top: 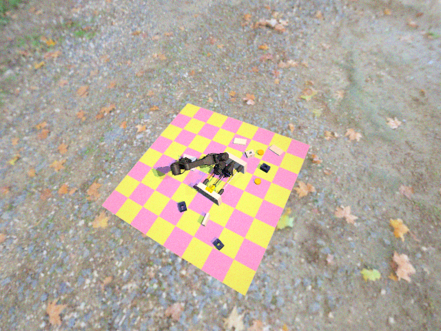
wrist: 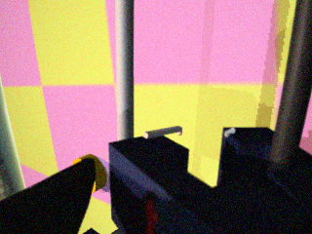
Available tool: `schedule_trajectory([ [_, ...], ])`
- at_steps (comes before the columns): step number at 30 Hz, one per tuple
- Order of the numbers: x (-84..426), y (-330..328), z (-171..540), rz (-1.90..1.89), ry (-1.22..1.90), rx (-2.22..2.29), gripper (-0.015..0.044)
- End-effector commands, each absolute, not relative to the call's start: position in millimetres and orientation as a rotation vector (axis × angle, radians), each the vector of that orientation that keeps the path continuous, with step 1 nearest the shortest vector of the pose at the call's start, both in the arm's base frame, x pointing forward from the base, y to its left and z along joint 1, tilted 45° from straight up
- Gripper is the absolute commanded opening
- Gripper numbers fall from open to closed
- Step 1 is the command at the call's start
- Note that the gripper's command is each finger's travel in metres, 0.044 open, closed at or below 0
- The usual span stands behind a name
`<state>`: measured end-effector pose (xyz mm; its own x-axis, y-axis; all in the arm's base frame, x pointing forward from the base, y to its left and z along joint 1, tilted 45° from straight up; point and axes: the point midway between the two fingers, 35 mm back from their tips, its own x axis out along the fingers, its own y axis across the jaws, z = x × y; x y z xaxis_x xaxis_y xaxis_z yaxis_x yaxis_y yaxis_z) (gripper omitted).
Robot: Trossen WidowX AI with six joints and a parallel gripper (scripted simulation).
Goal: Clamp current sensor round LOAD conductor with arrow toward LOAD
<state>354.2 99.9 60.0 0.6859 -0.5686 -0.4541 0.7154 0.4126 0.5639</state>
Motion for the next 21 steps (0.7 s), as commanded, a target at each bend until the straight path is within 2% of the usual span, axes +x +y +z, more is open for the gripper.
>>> schedule_trajectory([
  [1,358.1,107.2,64.8,-0.797,0.194,0.835,0.044],
  [21,358.5,109.5,62.8,-0.797,0.194,0.835,0.044],
])
